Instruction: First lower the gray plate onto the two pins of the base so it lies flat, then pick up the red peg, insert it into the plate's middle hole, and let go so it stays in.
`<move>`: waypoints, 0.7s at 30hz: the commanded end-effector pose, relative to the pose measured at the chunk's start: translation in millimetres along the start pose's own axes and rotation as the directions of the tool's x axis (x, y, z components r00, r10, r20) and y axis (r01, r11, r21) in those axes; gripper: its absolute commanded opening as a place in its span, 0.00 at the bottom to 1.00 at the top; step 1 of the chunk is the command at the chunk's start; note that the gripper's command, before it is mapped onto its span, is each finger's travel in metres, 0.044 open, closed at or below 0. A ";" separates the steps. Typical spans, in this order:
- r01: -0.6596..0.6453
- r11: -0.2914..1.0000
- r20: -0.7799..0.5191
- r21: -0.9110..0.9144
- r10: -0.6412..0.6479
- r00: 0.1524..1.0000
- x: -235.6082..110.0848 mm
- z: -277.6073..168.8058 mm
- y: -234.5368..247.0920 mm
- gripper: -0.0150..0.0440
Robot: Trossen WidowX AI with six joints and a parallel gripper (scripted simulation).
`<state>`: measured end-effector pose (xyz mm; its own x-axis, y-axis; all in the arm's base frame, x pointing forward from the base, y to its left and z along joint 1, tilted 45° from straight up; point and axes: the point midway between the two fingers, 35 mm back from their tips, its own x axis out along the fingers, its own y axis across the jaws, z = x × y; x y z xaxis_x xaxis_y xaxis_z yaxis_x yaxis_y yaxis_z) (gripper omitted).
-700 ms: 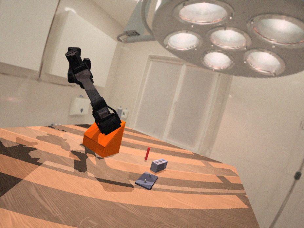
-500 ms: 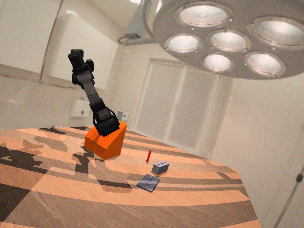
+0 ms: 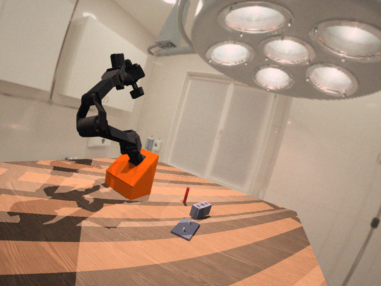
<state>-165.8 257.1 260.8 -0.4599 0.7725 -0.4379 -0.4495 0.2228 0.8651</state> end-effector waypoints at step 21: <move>0.914 0.283 0.193 -0.290 -0.918 0.345 -15.0 242.5 -271.7 1.00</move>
<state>97.2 342.4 115.2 0.3418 0.3406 -0.8759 -0.7813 0.6209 -0.0634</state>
